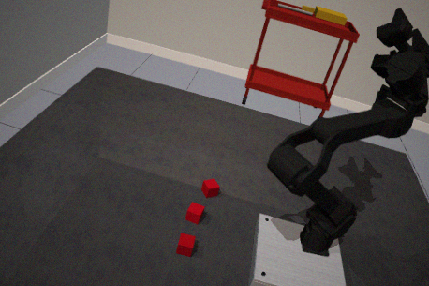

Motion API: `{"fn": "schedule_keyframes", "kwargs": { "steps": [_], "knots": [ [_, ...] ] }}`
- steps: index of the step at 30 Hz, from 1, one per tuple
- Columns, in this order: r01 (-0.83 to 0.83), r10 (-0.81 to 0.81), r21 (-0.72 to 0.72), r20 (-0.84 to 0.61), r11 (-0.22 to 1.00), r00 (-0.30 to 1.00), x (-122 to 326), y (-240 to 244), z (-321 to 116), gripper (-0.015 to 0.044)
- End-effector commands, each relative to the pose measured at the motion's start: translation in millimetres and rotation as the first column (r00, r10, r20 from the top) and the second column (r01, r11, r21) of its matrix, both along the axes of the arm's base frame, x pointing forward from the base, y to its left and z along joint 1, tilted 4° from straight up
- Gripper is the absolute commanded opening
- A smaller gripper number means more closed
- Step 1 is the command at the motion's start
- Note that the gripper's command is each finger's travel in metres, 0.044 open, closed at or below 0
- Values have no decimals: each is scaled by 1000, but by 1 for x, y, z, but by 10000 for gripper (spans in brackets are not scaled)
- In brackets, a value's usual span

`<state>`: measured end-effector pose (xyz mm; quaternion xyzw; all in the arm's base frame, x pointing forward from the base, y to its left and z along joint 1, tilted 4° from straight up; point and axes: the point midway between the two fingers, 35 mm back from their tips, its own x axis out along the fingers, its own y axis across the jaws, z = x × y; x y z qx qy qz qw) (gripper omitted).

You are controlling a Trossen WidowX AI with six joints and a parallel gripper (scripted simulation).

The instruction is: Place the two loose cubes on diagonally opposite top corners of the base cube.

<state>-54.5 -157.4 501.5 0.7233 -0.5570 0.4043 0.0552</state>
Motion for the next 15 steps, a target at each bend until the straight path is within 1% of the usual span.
{"fn": "schedule_keyframes", "kwargs": {
  "steps": [1, 5, 10, 15],
  "knots": [
    [-5, 5, 2, 7, 1000, 1000, 0, -1, 0, 374],
    [-104, 98, 39, 143, 994, 985, -9, -19, -4, 269],
    [-251, 207, 90, 341, 964, 917, -15, -51, -14, 265],
    [-390, 268, 137, 522, 911, 810, -11, -85, -30, 265]
  ]
}}
